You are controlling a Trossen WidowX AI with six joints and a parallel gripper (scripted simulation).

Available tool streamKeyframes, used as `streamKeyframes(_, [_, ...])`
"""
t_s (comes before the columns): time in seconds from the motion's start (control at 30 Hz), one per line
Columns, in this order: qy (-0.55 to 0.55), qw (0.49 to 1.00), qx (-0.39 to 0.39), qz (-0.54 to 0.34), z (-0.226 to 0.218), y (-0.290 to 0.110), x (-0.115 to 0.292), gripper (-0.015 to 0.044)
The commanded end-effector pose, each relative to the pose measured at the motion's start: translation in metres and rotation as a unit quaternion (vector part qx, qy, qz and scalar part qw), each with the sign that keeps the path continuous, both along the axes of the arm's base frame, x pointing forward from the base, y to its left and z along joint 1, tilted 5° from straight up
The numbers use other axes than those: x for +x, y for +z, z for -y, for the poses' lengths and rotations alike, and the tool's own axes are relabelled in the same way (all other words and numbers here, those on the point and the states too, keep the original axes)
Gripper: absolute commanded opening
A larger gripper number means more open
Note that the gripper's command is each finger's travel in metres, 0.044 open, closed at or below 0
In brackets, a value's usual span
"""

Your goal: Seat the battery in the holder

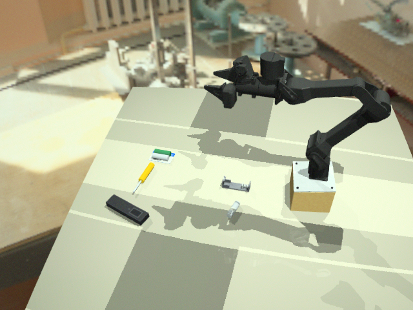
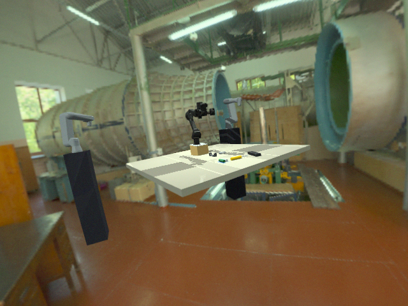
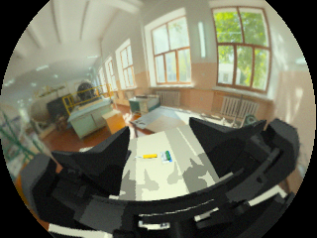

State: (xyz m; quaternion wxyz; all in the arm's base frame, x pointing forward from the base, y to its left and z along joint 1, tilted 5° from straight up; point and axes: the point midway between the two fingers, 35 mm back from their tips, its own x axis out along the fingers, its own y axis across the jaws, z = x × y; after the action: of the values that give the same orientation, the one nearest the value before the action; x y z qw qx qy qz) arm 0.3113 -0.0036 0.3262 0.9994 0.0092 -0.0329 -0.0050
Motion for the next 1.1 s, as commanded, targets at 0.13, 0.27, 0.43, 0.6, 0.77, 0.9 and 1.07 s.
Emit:
streamKeyframes(0.13, [0.040, 0.987, 0.116, -0.107, -0.030, -0.051, 0.023, 0.0269])
streamKeyframes(0.27, [0.036, 0.943, 0.253, -0.212, -0.054, -0.096, 0.034, 0.0224])
streamKeyframes(0.43, [-0.033, 0.831, 0.425, -0.357, -0.091, -0.165, 0.033, 0.0224])
streamKeyframes(0.6, [-0.134, 0.722, 0.518, -0.438, -0.116, -0.215, 0.019, 0.0224])
streamKeyframes(0.77, [-0.258, 0.620, 0.567, -0.477, -0.132, -0.256, -0.005, 0.0224])
streamKeyframes(0.9, [-0.364, 0.540, 0.587, -0.481, -0.142, -0.285, -0.027, 0.0224])
streamKeyframes(1.07, [-0.475, 0.460, 0.594, -0.458, -0.152, -0.313, -0.051, 0.0224])
